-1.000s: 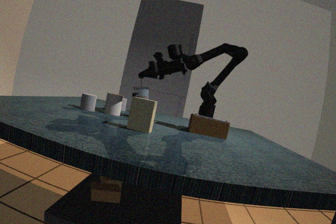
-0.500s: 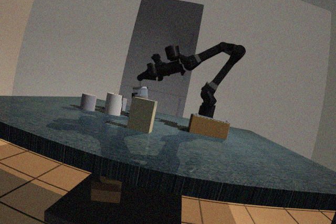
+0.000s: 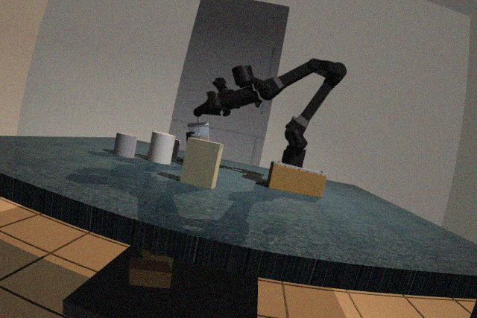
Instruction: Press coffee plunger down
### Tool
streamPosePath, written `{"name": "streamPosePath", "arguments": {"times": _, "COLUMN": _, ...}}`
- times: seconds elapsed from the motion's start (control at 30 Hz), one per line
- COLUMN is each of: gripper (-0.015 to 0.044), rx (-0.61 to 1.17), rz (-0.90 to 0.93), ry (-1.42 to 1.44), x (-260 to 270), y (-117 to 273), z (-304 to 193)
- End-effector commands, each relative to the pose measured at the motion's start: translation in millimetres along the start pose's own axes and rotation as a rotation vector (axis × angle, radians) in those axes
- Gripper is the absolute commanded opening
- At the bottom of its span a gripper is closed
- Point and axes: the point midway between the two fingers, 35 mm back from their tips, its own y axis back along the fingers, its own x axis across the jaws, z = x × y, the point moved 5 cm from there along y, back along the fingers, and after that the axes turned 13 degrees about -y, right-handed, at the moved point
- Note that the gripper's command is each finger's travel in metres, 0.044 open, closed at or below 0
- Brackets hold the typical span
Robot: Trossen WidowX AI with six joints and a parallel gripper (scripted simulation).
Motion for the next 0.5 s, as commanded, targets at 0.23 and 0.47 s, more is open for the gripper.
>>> {"name": "streamPosePath", "arguments": {"times": 0.23, "gripper": 0.0125, "rx": 0.037, "rz": -0.010, "ry": 0.012, "x": -1.6, "y": -5.3, "z": -7.7}}
{"name": "streamPosePath", "arguments": {"times": 0.47, "gripper": 0.0125, "rx": 0.037, "rz": -0.010, "ry": 0.012, "x": -1.3, "y": -6.6, "z": -6.7}}
